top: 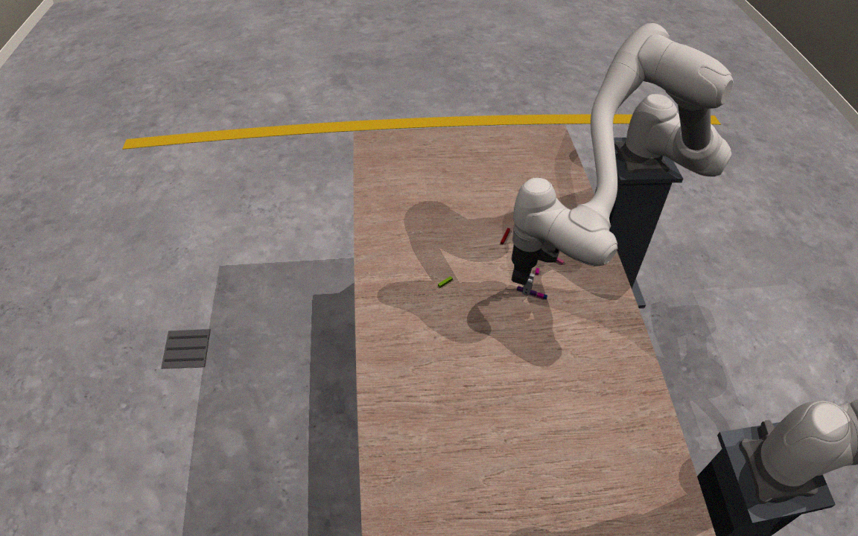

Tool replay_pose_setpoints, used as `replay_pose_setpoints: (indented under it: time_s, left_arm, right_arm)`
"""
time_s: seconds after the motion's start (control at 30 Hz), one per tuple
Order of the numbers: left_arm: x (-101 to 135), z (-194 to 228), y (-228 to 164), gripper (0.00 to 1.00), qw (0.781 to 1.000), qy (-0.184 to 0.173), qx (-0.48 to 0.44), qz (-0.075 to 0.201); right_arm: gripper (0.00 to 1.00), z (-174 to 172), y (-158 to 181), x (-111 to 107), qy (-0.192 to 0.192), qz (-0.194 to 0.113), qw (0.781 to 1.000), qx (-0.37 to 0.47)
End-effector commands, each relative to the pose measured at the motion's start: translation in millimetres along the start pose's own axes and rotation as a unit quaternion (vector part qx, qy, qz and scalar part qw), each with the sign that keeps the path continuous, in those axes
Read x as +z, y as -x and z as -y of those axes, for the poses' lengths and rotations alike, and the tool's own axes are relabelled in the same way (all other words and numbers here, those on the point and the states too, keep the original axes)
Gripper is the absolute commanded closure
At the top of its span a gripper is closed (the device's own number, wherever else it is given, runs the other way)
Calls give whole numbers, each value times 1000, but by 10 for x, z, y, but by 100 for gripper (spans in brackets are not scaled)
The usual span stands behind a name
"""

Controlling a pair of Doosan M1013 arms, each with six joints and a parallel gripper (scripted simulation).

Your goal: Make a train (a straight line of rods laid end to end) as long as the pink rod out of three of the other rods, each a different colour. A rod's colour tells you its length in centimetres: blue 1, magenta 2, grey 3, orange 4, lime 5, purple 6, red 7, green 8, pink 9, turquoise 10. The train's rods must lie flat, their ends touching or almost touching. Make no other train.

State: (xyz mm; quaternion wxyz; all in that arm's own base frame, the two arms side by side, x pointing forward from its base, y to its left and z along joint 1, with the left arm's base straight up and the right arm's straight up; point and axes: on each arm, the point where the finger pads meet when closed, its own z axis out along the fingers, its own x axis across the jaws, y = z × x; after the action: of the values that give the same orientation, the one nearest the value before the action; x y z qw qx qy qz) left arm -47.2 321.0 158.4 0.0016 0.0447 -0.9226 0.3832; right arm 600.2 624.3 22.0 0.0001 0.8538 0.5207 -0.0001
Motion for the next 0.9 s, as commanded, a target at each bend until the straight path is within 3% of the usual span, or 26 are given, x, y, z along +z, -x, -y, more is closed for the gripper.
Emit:
replay_pose_setpoints:
  time_s: [0.0, 0.87]
  left_arm:
    - [-5, 1, -1, 0, 1000, 1, 0, 0]
    - [-5, 1, -1, 0, 1000, 1, 0, 0]
  right_arm:
    - [76, -1, -4, -11, 0, -1, 1000, 0]
    - [76, 24, -5, -11, 0, -1, 1000, 0]
